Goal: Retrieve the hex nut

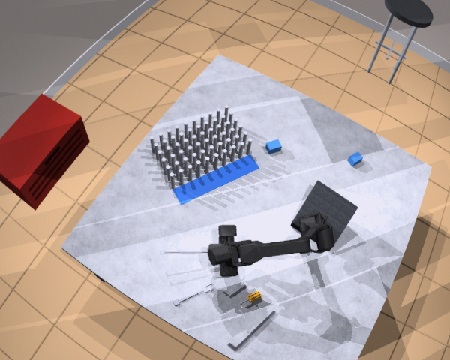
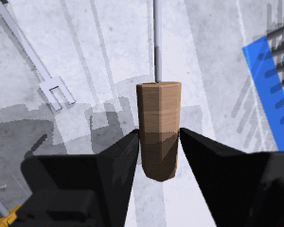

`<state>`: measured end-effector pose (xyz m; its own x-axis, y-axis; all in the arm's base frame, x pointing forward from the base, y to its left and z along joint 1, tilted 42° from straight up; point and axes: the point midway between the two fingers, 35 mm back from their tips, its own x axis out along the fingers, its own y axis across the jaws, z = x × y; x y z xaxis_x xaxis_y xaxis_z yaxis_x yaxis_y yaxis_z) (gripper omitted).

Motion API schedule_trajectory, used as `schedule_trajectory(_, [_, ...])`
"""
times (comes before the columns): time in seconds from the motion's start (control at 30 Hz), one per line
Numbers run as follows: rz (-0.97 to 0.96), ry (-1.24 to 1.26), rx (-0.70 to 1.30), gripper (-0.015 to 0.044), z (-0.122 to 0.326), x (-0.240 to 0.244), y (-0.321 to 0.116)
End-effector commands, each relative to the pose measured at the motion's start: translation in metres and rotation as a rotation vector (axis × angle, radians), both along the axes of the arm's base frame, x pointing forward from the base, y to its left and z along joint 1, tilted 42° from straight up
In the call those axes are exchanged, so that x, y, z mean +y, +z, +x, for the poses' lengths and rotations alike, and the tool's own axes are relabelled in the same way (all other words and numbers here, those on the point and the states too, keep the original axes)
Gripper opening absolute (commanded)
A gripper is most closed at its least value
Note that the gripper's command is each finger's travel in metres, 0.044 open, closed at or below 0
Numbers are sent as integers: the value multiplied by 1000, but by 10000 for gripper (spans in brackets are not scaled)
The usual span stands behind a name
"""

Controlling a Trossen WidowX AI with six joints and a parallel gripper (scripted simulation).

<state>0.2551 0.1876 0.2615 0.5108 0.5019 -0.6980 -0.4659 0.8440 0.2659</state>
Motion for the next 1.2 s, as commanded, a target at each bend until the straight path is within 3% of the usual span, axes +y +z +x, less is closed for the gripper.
schedule_trajectory(0.0, [96, -107, 76, 0, -2, 2, -1])
schedule_trajectory(1.17, [771, -861, 700, 0, -12, 13, -9])
